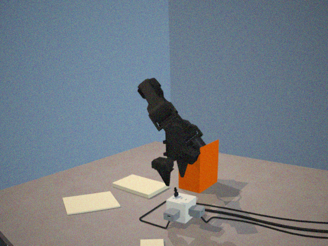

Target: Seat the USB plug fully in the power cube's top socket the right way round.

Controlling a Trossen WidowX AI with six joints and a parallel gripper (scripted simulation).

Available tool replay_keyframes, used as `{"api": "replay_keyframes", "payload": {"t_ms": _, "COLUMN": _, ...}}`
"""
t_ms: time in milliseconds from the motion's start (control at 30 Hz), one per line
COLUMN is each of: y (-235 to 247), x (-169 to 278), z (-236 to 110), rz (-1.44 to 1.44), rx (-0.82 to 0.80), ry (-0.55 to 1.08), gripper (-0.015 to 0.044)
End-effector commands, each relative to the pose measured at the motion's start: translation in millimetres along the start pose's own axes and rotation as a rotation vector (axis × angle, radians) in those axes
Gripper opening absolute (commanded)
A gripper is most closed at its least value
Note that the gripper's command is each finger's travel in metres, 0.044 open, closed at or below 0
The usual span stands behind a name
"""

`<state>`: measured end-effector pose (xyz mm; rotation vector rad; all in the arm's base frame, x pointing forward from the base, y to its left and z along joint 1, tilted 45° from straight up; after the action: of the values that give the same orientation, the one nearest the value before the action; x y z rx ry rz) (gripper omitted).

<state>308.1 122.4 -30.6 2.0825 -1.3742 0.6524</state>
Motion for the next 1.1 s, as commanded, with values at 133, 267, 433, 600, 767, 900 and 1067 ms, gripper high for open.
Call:
{"api": "replay_keyframes", "payload": {"t_ms": 133, "y": 1.4, "x": 0.7, "z": 3.0, "rz": -0.015, "rx": -0.004, "ry": 0.009, "gripper": 0.044}}
{"api": "replay_keyframes", "payload": {"t_ms": 267, "y": 1.4, "x": 0.8, "z": 6.9, "rz": -0.015, "rx": -0.004, "ry": 0.009, "gripper": 0.044}}
{"api": "replay_keyframes", "payload": {"t_ms": 433, "y": 1.5, "x": 0.9, "z": 12.1, "rz": -0.015, "rx": -0.005, "ry": 0.01, "gripper": 0.044}}
{"api": "replay_keyframes", "payload": {"t_ms": 600, "y": 1.6, "x": 0.9, "z": 17.2, "rz": -0.015, "rx": -0.005, "ry": 0.01, "gripper": 0.044}}
{"api": "replay_keyframes", "payload": {"t_ms": 767, "y": 1.6, "x": 1.0, "z": 22.2, "rz": -0.015, "rx": -0.005, "ry": 0.01, "gripper": 0.044}}
{"api": "replay_keyframes", "payload": {"t_ms": 900, "y": 1.7, "x": 1.1, "z": 26.2, "rz": -0.015, "rx": -0.005, "ry": 0.01, "gripper": 0.044}}
{"api": "replay_keyframes", "payload": {"t_ms": 1067, "y": 1.7, "x": 1.2, "z": 30.7, "rz": -0.015, "rx": -0.005, "ry": 0.01, "gripper": 0.044}}
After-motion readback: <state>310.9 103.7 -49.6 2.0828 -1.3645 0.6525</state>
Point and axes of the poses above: the point midway between the two fingers, 35 mm back from their tips, its own z axis out along the fingers, its own y axis across the jaws, x = y × z, the point moved 1 cm from there along -z, back along the fingers, and after that the axes turned 13 degrees about -z, right-handed, at the moved point
